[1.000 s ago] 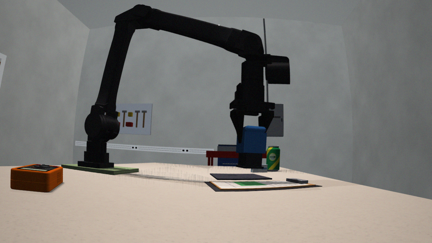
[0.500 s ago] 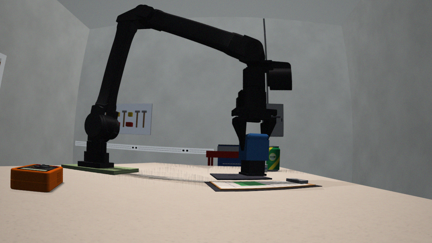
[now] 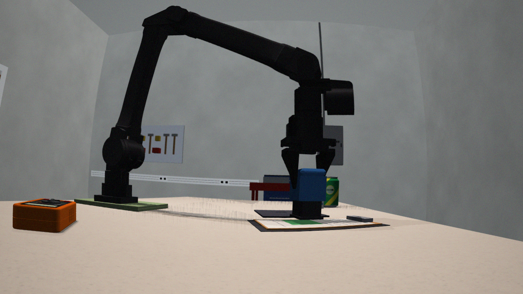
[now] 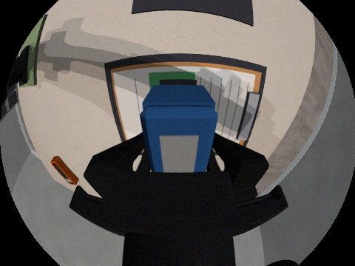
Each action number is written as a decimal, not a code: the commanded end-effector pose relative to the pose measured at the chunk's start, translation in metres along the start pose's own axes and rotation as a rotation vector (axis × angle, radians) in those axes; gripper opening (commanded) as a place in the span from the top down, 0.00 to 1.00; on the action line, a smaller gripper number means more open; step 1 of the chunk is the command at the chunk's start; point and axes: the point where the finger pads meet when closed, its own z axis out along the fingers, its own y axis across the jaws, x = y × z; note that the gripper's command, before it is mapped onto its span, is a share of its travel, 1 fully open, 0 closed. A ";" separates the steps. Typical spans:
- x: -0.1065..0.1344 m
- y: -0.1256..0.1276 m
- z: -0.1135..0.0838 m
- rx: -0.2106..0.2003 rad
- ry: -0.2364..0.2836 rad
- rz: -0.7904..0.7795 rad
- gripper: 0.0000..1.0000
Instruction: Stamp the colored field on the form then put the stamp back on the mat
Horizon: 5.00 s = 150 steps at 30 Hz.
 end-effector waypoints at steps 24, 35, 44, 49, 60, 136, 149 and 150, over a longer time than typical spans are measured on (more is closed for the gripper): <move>-0.001 0.009 -0.001 0.017 0.006 -0.010 0.67; -0.001 0.008 0.035 -0.002 -0.002 -0.007 0.67; -0.001 0.008 0.040 -0.002 -0.002 -0.007 0.67; -0.001 0.008 0.040 -0.002 -0.002 -0.007 0.67; -0.001 0.008 0.040 -0.002 -0.002 -0.007 0.67; -0.001 0.008 0.056 -0.002 -0.002 -0.007 0.67; -0.001 0.008 0.060 -0.002 -0.003 -0.007 0.67; -0.001 0.008 0.060 -0.002 -0.003 -0.007 0.67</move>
